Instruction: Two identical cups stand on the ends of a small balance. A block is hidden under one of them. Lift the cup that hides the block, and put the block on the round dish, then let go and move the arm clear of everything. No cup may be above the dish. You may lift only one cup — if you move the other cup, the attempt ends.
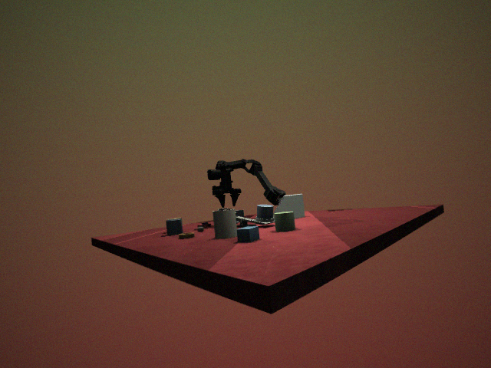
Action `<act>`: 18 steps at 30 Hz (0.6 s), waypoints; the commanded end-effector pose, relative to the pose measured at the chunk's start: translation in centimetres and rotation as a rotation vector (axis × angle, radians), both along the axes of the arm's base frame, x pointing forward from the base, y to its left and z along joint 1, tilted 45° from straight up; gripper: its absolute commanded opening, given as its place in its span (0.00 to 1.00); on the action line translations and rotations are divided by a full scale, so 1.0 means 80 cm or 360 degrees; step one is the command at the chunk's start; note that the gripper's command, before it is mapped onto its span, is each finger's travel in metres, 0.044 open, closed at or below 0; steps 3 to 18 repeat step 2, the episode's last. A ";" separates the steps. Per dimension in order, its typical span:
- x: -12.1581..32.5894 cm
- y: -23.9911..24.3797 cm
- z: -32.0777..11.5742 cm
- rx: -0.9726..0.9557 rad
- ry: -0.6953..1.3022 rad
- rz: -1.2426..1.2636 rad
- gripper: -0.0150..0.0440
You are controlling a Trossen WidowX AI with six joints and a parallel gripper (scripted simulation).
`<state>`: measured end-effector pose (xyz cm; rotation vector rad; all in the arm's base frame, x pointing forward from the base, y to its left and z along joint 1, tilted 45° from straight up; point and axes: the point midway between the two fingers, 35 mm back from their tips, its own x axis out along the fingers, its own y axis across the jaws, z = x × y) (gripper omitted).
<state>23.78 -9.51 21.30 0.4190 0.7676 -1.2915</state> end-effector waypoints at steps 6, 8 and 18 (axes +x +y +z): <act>-0.002 0.014 0.016 -0.0009 -0.0008 0.0005 1.00; -0.002 0.014 0.016 -0.0009 -0.0008 0.0005 1.00; -0.002 0.014 0.016 -0.0009 -0.0008 0.0005 1.00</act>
